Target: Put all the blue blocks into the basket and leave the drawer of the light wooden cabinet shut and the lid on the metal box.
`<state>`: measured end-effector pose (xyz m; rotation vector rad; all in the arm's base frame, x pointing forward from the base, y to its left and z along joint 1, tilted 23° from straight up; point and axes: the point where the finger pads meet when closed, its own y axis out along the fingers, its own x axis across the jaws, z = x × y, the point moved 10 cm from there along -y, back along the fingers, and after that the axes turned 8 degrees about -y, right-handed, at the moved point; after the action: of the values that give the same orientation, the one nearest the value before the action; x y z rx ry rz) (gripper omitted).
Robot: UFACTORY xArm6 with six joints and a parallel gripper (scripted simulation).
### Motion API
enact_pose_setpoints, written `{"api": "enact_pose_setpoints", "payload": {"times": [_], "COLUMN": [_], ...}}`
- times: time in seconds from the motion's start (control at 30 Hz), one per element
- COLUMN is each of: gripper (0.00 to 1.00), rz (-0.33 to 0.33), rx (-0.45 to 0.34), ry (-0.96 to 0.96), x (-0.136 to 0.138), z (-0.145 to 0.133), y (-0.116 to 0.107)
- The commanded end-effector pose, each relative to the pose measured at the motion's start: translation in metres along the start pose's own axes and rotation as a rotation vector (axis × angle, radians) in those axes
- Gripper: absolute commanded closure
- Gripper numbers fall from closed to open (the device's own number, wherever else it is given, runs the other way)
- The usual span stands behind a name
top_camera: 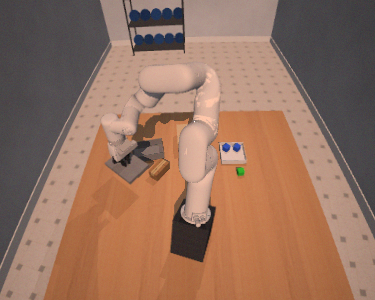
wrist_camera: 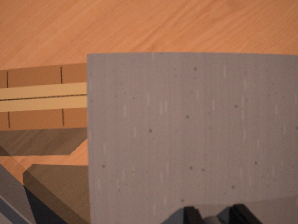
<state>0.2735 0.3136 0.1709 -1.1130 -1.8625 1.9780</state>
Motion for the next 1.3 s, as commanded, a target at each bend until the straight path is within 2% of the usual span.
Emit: {"api": "enact_pose_setpoints", "payload": {"times": [0.0,0.3,0.53,0.67,1.03,1.1,1.27], "gripper": [1.0,1.0,1.0,1.0,1.0,1.0,1.0], "rz": [0.0,0.0,-0.002,-0.005,0.002,0.002,0.001], "rx": [-0.003,-0.003,-0.001,0.0,-0.003,-0.003,-0.003], "ry": [0.001,-0.005,-0.088,-0.235,-0.719,-0.719,-0.848], "x": [0.0,-0.002,-0.019,-0.053,-0.178,-0.178,-0.207], "z": [-0.001,-0.002,-0.01,-0.024,-0.046,-0.046,-0.047], "y": [-0.005,-0.006,-0.006,-0.006,-0.006,-0.006,-0.006]}}
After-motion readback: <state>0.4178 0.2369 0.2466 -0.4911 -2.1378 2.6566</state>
